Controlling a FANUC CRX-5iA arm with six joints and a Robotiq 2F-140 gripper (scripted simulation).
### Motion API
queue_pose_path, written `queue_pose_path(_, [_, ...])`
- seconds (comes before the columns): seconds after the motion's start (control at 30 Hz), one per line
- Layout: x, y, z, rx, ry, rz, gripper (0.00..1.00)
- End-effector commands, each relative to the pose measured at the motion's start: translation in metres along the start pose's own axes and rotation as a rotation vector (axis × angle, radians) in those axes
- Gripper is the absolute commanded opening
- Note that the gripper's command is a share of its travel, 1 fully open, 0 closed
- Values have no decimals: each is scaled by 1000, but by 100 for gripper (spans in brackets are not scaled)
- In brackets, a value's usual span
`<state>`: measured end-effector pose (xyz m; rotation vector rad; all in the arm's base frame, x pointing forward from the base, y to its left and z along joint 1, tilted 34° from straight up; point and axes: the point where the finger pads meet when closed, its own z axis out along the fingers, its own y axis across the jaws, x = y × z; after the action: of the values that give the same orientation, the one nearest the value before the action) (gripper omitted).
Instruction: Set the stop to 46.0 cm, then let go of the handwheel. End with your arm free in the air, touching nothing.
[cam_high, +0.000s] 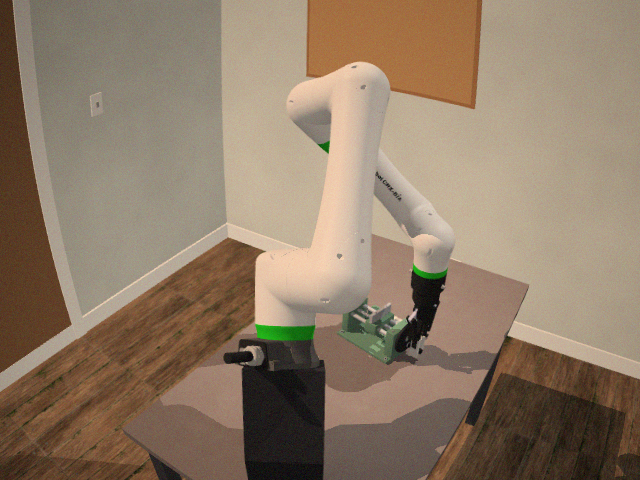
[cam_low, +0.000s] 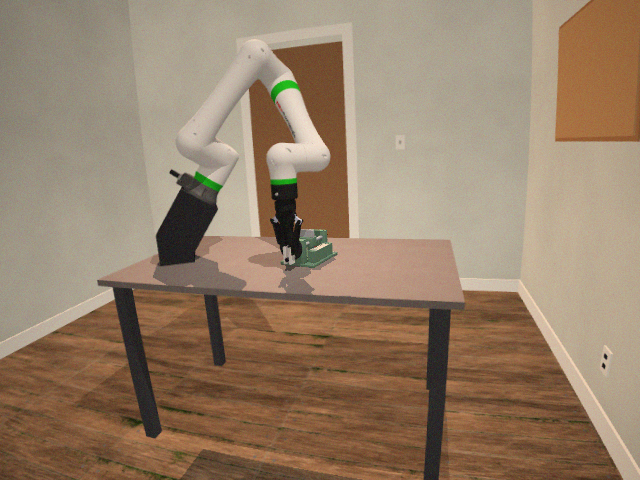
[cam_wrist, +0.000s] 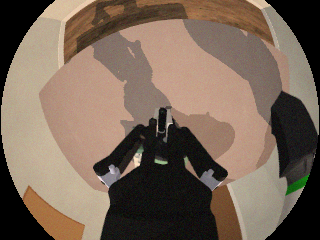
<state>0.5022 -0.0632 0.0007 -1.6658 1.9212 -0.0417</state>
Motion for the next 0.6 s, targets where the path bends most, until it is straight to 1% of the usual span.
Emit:
queue_pose_path(0.0, [0, -1, 0, 1, 0, 0, 4])
queue_pose_path(0.57, [0, -7, -4, 1, 0, 0, 4])
